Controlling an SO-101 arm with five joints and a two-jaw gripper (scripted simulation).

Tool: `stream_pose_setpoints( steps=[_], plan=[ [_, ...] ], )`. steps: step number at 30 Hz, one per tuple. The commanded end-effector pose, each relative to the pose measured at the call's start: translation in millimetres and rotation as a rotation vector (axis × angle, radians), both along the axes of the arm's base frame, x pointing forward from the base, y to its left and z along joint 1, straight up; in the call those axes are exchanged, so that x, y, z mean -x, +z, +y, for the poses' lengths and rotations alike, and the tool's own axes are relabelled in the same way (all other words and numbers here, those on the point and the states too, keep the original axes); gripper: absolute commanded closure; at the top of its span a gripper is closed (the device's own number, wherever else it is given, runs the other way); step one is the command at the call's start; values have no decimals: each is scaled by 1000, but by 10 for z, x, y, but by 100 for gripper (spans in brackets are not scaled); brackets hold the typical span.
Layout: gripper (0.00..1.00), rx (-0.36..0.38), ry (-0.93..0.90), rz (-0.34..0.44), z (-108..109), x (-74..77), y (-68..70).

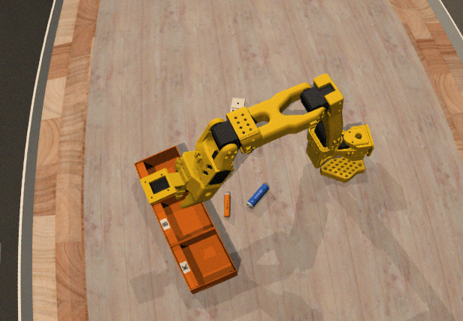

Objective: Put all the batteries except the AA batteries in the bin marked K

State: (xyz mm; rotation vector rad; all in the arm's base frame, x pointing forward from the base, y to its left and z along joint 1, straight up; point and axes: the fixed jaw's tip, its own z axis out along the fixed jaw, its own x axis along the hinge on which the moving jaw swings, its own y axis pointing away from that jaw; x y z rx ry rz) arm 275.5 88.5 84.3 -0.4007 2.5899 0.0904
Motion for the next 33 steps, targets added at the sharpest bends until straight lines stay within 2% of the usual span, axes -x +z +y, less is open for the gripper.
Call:
stream_pose_setpoints(
  steps=[1, 14, 26, 28, 33],
  plan=[
    [93, -23, 3, -61, 33, -23, 150],
    [93, -24, 25, -61, 99, -11, 151],
    [93, -29, 203, -58, 607, 142, 155],
    [93, -29, 203, -58, 607, 142, 155],
    [93, -31, 264, -58, 777, 217, 156]
  ],
)
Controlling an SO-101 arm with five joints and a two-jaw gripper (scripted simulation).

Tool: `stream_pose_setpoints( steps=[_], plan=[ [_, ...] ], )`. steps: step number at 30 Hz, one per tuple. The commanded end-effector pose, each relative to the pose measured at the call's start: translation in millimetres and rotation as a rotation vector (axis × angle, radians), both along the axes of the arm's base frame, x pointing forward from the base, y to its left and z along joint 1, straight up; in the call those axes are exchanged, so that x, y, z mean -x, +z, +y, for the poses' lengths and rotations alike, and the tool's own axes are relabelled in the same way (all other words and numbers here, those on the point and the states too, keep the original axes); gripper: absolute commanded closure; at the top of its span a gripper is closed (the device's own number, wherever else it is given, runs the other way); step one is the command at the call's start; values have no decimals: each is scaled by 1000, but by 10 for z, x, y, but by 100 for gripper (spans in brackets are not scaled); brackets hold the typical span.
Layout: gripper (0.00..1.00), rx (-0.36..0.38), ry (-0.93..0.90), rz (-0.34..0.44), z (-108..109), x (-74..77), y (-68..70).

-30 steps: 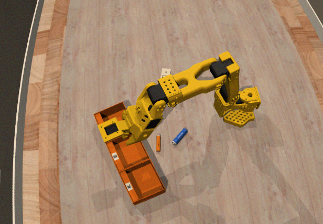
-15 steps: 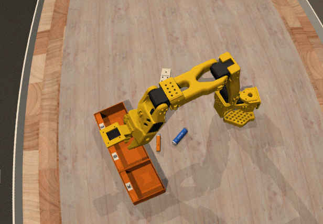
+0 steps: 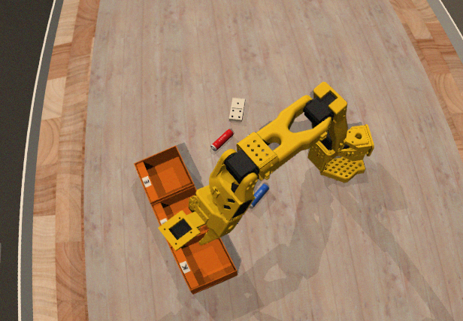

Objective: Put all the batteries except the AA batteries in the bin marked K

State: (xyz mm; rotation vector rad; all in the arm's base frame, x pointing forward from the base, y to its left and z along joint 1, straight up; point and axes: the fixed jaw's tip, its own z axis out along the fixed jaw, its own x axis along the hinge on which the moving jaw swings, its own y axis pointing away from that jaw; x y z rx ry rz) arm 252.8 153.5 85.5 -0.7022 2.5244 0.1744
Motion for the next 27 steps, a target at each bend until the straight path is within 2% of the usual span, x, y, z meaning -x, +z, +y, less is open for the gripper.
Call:
stream_pose_setpoints(
  steps=[1, 27],
  plan=[
    [93, -34, 36, -46, 147, 1, 143],
    [93, -26, 50, -33, 200, 1, 112]
  ],
)
